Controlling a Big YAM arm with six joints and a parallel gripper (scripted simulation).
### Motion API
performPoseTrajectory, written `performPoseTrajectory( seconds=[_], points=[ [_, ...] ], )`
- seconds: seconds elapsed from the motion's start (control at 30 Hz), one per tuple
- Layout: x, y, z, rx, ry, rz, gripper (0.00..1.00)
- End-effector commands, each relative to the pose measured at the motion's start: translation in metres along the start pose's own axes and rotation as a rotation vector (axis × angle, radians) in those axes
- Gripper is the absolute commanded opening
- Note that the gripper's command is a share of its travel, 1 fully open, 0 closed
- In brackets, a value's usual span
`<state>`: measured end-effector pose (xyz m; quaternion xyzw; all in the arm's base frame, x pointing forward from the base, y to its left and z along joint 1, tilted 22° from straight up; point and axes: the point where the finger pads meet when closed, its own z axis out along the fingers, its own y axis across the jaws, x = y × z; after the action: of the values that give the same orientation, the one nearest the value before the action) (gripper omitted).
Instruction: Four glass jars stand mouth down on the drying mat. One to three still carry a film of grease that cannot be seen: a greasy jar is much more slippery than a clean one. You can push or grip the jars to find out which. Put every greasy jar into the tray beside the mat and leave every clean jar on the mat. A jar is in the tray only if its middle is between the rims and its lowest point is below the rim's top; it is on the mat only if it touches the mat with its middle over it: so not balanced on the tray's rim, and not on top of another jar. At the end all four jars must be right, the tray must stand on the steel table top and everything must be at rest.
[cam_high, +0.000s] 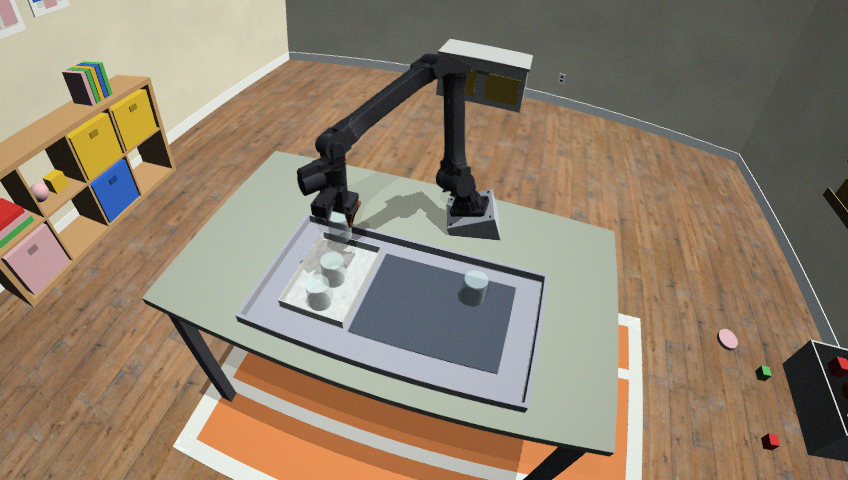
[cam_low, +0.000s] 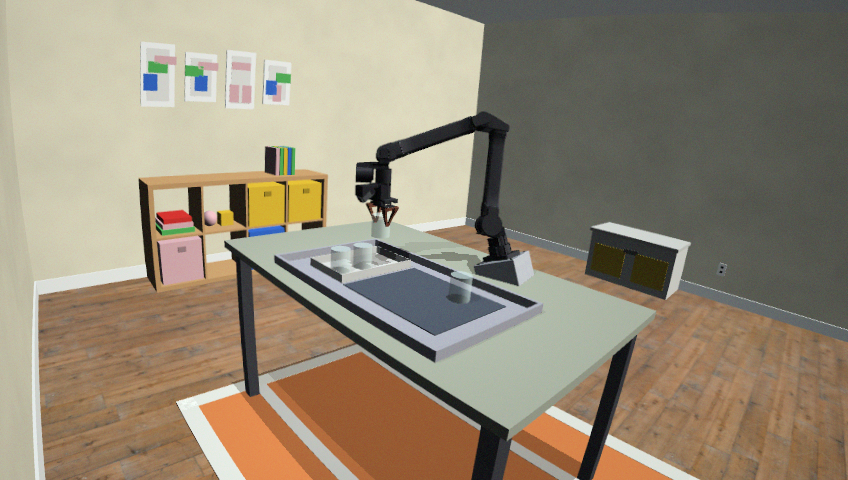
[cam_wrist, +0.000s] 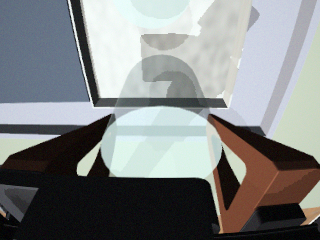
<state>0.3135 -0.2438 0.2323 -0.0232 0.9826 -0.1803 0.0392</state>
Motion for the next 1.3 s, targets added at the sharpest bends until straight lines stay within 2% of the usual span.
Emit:
performPoseTrajectory(
  seconds=[0.0,0.6,0.83,0.87,1.27],
  points=[
    [-0.004,-0.006,0.005,0.010,-0.018,-0.005,0.00],
    [-0.004,-0.006,0.047,0.010,-0.018,-0.005,0.00],
    [-0.004,-0.006,0.047,0.010,-0.018,-0.005,0.00],
    [0.001,-0.003,0.059,0.010,-0.018,-0.005,0.00],
    [0.003,-0.003,0.064,0.010,-0.018,-0.005,0.00]
  ],
)
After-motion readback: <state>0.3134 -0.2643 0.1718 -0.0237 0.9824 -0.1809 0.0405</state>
